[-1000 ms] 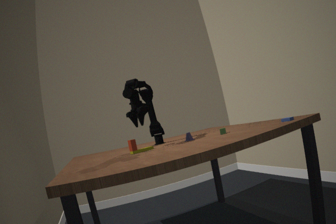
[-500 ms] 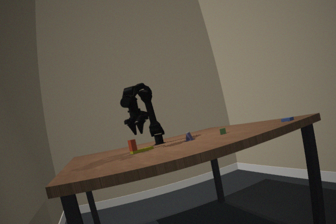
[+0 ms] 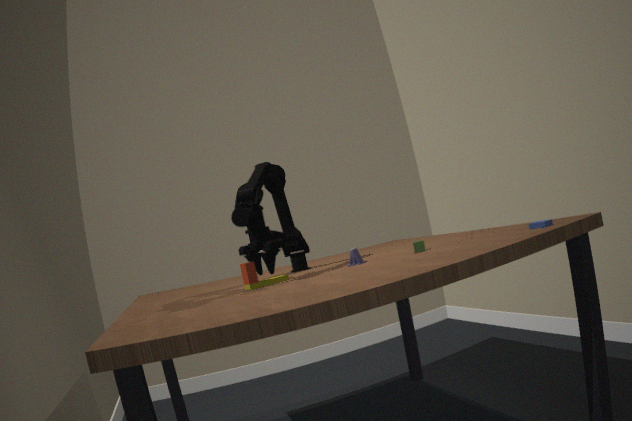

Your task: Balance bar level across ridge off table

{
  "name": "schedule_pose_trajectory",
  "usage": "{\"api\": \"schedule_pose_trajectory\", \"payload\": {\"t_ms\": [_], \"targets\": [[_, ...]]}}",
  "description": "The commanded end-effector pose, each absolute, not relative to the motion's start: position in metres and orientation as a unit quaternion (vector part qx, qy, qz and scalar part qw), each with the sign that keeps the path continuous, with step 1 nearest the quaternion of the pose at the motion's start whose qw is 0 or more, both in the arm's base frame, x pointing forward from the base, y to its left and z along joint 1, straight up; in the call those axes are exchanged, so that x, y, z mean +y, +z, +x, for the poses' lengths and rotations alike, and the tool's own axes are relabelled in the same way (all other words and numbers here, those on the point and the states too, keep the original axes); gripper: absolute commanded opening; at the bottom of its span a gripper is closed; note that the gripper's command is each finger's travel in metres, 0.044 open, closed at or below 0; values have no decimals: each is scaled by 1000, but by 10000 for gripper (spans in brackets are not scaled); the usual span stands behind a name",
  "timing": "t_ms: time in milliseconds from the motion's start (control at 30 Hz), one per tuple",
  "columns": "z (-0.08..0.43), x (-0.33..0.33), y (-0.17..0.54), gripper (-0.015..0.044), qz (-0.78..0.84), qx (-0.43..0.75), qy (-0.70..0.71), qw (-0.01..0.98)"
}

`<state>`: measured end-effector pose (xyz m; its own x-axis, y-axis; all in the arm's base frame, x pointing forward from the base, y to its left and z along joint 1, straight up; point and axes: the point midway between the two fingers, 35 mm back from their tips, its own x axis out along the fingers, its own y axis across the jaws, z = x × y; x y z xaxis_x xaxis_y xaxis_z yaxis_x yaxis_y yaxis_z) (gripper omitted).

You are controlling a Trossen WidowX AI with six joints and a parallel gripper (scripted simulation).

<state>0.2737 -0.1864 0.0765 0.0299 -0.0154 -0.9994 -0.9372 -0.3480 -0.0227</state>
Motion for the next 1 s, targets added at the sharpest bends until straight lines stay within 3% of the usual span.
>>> {"api": "schedule_pose_trajectory", "payload": {"t_ms": [0,933,967], "targets": [[273,-187,72,315,-594,402,570,402],[274,-187,50,315,-594,402,570,402],[274,-186,51,289,-592,402,569,405]]}}
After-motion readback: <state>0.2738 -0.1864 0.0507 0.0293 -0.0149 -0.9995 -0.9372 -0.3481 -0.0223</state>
